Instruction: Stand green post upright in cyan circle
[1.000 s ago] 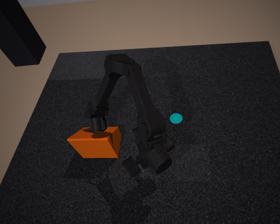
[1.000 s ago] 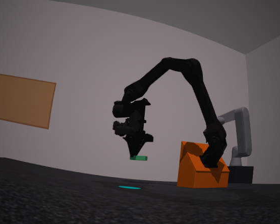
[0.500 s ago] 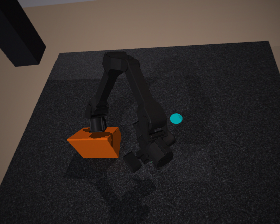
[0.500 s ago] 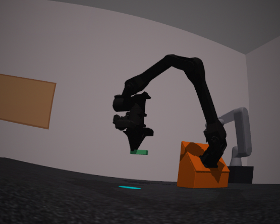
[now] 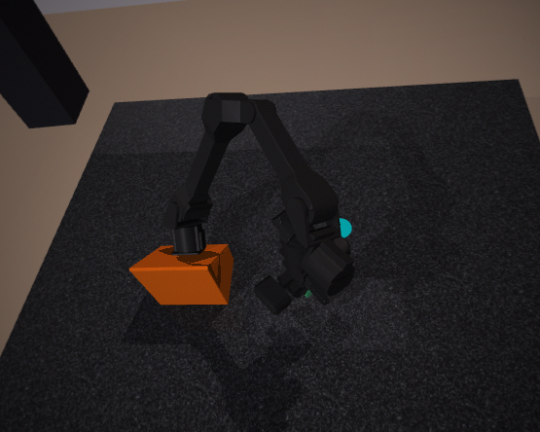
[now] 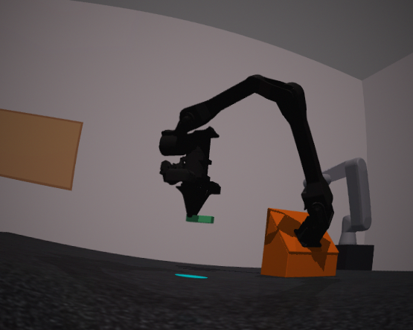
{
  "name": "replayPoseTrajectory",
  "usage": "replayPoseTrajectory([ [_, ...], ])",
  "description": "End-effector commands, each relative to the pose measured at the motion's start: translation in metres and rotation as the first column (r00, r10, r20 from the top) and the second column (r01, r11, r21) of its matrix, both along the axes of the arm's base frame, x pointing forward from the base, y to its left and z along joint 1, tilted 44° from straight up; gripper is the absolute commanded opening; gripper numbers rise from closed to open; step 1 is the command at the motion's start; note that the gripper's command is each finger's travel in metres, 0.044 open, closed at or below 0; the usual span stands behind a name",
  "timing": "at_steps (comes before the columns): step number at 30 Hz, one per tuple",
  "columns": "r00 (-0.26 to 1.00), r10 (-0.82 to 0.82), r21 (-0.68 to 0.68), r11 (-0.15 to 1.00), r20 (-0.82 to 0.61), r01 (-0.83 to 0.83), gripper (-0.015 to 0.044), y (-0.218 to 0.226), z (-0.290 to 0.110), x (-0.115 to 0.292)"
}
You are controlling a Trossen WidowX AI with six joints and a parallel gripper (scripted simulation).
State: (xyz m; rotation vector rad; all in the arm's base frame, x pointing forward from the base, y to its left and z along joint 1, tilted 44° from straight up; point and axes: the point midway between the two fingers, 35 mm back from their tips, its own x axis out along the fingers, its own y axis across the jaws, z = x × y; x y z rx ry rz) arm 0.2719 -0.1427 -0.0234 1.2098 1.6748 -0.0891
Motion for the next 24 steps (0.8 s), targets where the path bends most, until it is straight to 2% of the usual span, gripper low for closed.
replayPoseTrajectory([
  [1,1.0,0.009,-0.009,1.0,0.021,-0.009,0.0023,0.004,0.012,0.011],
  [24,0.991,0.091,-0.023,0.996,0.097,-0.089,0.0023,0.044,0.058,0.044],
])
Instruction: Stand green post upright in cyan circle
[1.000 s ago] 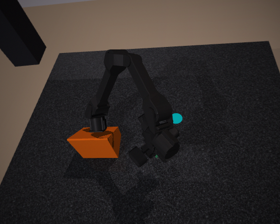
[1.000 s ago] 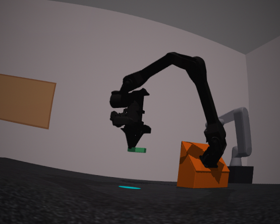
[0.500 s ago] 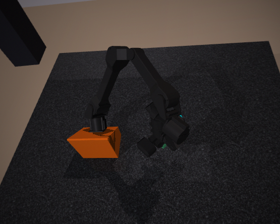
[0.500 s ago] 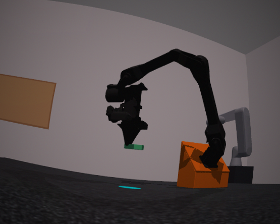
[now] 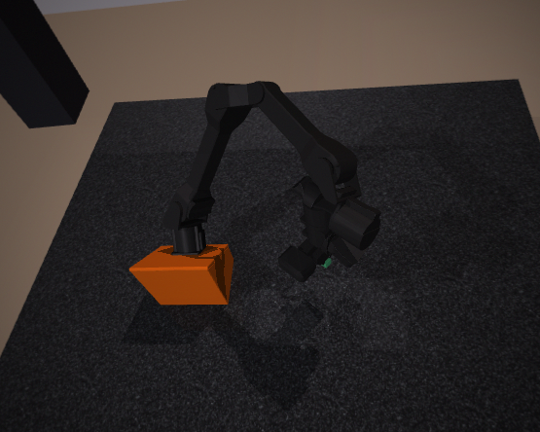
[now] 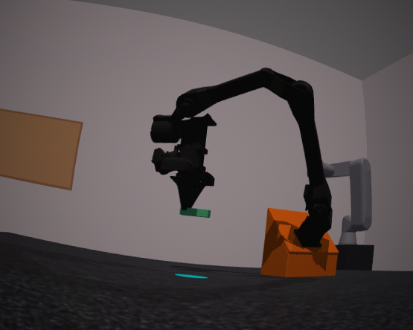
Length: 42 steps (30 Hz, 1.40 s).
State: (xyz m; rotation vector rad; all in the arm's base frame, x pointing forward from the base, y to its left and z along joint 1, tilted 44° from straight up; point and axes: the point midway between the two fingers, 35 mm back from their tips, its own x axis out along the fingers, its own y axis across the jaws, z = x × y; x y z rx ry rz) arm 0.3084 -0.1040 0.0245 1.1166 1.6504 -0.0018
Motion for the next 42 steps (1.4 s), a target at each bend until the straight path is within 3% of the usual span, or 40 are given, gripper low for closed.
replayPoseTrajectory([
  [1,1.0,0.01,-0.004,1.0,0.023,-0.01,0.0023,0.007,0.013,0.008],
  [42,0.973,0.165,0.009,0.986,0.163,-0.169,0.0023,0.099,0.101,0.034],
])
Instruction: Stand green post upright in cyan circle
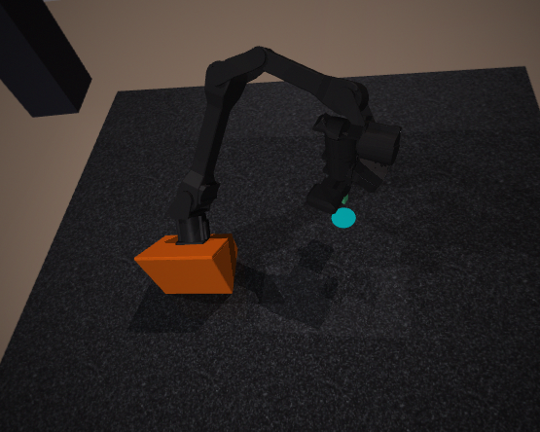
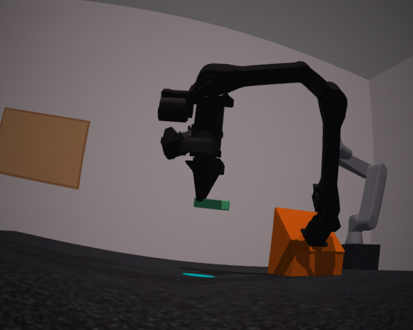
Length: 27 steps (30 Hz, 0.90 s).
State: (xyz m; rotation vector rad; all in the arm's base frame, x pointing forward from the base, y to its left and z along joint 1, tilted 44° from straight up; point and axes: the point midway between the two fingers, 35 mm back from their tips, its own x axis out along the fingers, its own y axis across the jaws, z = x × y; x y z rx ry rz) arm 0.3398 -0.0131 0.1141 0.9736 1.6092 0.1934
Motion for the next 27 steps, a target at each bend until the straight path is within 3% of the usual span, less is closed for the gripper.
replayPoseTrajectory([
  [1,1.0,0.013,0.005,1.0,0.023,-0.013,0.0023,0.011,0.014,0.002],
  [9,0.998,0.04,0.014,0.999,0.044,-0.04,0.0023,0.026,0.028,0.002],
  [27,0.997,0.056,-0.081,0.995,0.062,-0.051,0.0023,0.03,0.017,-0.001],
])
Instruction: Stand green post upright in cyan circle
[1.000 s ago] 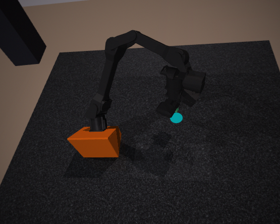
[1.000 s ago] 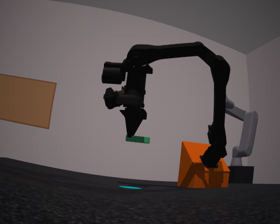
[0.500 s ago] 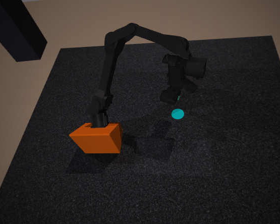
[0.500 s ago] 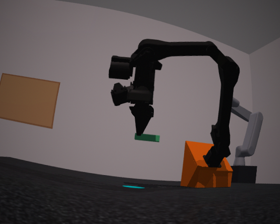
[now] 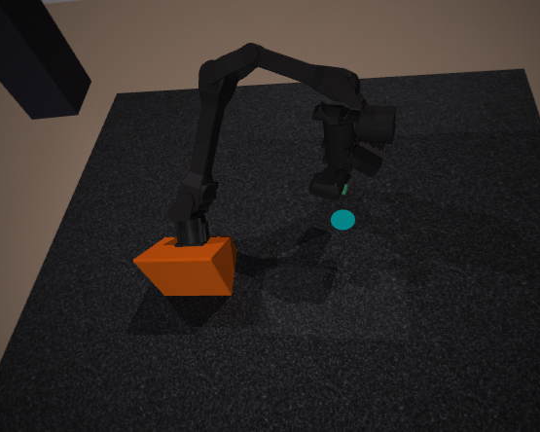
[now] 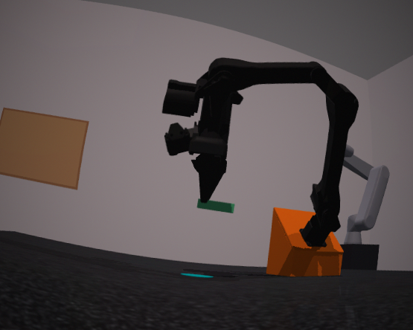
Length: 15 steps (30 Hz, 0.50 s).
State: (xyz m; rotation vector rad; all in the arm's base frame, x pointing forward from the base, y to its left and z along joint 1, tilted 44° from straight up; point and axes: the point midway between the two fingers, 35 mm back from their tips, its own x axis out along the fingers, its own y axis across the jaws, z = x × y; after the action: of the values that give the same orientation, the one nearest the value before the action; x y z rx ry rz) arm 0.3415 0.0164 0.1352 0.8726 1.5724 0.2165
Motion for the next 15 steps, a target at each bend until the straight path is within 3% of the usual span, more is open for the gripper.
replayPoseTrajectory([
  [1,1.0,-0.002,-0.031,1.0,-0.001,0.002,0.0023,0.0012,-0.0049,-0.0024],
  [15,1.0,0.0,-0.119,0.993,0.028,0.003,0.0023,0.0041,-0.0144,-0.0035],
])
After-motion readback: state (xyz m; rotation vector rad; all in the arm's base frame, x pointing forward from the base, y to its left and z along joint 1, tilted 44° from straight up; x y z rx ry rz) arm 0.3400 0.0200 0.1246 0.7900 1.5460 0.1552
